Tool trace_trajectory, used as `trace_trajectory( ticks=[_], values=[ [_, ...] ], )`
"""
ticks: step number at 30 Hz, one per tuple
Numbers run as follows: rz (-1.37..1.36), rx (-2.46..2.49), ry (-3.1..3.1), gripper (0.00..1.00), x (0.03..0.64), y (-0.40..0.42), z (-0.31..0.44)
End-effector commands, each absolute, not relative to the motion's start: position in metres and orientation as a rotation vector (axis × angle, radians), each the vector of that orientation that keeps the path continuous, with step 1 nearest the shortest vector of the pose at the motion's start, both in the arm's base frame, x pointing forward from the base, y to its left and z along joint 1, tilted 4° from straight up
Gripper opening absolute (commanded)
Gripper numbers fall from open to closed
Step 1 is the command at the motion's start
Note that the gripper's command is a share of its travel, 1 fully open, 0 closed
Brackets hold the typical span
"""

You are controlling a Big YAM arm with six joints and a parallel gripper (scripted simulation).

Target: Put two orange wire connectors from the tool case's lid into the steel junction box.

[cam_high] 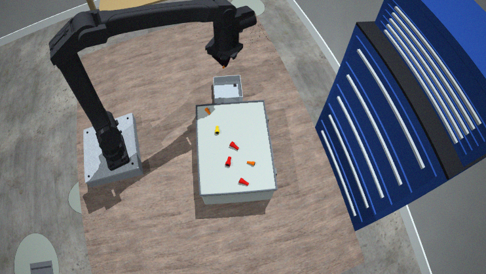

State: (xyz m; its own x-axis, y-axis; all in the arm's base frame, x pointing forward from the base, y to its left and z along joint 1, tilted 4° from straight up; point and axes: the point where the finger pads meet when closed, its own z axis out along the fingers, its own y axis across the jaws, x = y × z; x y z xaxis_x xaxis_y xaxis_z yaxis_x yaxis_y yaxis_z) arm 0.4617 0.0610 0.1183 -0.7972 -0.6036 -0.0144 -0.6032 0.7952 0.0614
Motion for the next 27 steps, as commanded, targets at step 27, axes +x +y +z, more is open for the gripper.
trace_trajectory(
  ticks=[27],
  values=[
    [-0.101,0.991,-2.957,0.06,0.457,0.071,0.024]
  ],
)
